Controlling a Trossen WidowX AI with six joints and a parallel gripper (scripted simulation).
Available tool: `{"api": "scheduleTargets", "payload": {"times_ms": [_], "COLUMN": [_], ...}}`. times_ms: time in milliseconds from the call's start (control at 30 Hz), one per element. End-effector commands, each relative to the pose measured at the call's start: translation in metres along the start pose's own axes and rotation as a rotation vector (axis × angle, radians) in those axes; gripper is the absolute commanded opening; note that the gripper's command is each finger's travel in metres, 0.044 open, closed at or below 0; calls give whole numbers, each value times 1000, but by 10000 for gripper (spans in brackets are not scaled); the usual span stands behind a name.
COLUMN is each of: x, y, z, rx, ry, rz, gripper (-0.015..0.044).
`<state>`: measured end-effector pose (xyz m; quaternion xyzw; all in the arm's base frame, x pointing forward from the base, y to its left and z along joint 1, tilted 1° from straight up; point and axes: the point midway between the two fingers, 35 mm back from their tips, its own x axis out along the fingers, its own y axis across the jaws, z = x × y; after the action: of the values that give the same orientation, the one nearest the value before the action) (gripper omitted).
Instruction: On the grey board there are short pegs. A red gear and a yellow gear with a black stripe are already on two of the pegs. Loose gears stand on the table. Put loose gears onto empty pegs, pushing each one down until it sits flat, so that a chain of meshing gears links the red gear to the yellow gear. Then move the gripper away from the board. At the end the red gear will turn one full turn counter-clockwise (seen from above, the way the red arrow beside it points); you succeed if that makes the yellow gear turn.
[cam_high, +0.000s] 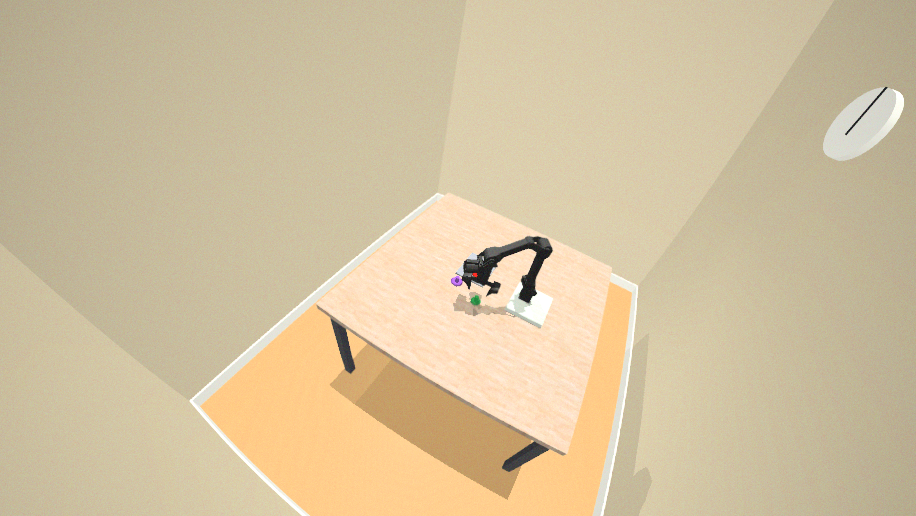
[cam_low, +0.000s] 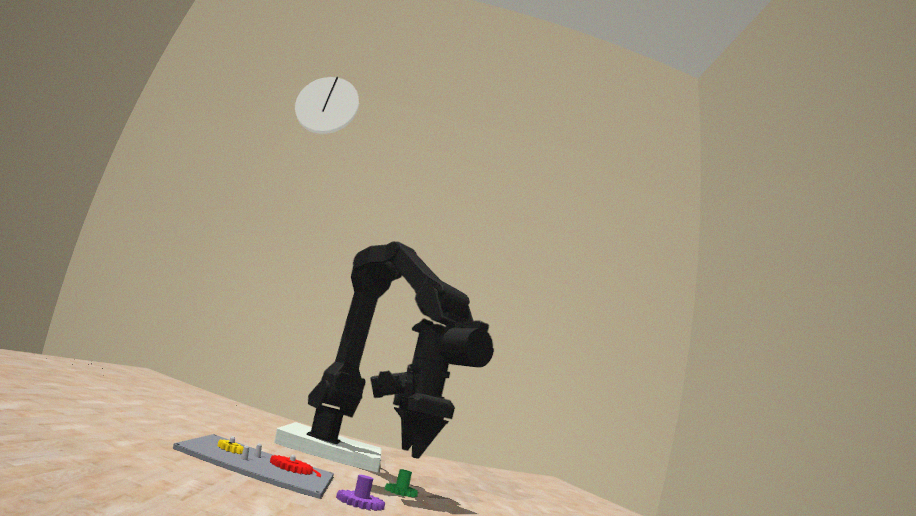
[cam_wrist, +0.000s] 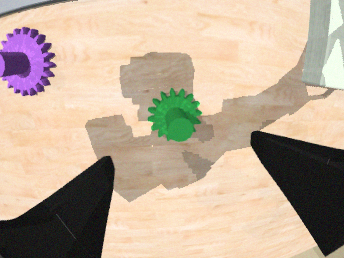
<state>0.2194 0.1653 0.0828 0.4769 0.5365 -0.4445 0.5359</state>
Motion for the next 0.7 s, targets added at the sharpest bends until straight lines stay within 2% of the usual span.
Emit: {"api": "scheduleTargets", "payload": {"times_ms": [0,667], "x": [5,37], "y": [-1,-2], "z": [-1,-1], "rx": [12,12], "ry": [1,1], "rz": [-12,-12], "gripper": [440,440]}}
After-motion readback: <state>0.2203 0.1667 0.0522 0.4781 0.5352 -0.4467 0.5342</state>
